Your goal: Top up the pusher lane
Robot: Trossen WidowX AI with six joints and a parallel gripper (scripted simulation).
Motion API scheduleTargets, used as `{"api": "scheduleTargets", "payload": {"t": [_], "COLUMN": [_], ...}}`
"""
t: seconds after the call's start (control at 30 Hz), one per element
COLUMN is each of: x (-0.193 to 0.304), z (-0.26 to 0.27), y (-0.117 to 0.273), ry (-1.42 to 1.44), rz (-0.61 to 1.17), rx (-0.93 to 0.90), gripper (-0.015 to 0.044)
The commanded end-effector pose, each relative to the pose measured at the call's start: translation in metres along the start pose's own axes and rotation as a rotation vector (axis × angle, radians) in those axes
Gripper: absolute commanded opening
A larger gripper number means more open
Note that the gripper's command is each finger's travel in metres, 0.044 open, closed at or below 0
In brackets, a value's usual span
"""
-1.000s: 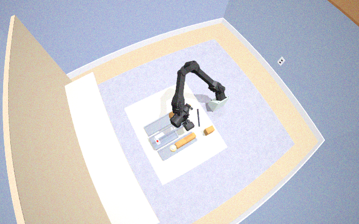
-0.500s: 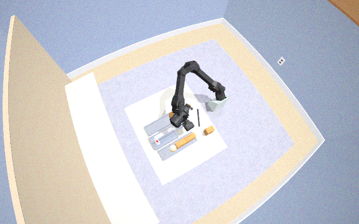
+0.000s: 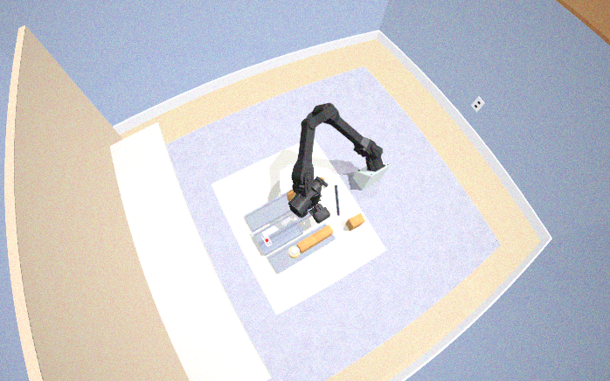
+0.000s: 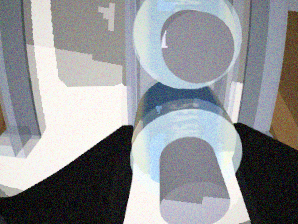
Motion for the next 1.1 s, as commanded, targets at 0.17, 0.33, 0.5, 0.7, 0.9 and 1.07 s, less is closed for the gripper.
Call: {"api": "scheduleTargets", "payload": {"t": [0.17, 0.33, 0.5, 0.7, 0.9, 1.07], "x": [-0.0051, -0.0046, -0.0041, -0.0035, -0.0033, -0.0033], "z": [-0.0063, -0.0062, -0.0061, -0.0060, -0.0060, -0.0060], "y": [-0.0090, -0.0109, -0.0128, -0.0150, -0.0160, -0.0160], "ry": [-0.032, -0.032, -0.032, -0.032, -0.032, -0.032], "rz": [-0.008, -0.008, -0.008, -0.008, -0.008, -0.008], "rx": [0.011, 0.011, 0.011, 0.011, 0.011, 0.011], "gripper": [0.0000, 0.0000, 0.0000, 0.0000, 0.0000, 0.0000]}}
Point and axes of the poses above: the point midway between the two fingers, 35 mm back from their tips, its own y axis back along the fingers, its own z axis across the jaws, x = y × z, the point moved 3 cm from there along y, back along the fingers, and after that the axes turned 14 degrees about y, right-handed, at the moved point
